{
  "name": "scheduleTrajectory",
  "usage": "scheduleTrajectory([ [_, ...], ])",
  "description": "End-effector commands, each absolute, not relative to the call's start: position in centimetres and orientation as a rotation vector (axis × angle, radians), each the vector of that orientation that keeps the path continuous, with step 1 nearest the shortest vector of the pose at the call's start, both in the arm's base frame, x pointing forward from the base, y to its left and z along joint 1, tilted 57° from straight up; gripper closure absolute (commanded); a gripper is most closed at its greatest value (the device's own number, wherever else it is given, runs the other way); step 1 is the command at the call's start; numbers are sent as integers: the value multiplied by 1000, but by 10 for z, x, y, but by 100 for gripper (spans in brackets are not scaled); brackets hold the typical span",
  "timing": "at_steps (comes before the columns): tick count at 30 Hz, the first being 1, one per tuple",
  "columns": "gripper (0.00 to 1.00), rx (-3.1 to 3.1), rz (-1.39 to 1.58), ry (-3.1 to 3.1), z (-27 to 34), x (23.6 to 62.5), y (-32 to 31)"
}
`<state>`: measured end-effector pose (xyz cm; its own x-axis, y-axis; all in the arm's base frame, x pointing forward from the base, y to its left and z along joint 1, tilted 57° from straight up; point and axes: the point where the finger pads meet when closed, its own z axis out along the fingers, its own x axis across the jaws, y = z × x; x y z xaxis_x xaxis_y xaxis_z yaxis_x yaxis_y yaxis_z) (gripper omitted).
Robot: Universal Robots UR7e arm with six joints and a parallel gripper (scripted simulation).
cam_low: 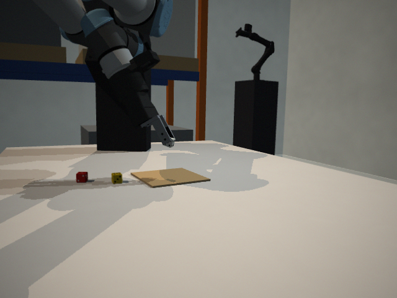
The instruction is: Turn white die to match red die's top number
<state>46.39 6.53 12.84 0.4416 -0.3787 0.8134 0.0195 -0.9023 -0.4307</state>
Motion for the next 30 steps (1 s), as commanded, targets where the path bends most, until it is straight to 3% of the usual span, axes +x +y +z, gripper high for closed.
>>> scheduleTrajectory([
  [1, 60, -2311, -1454, 296, 129, 463, 65],
  [30, 60, -2122, -1398, 109, 126, 464, 63],
])
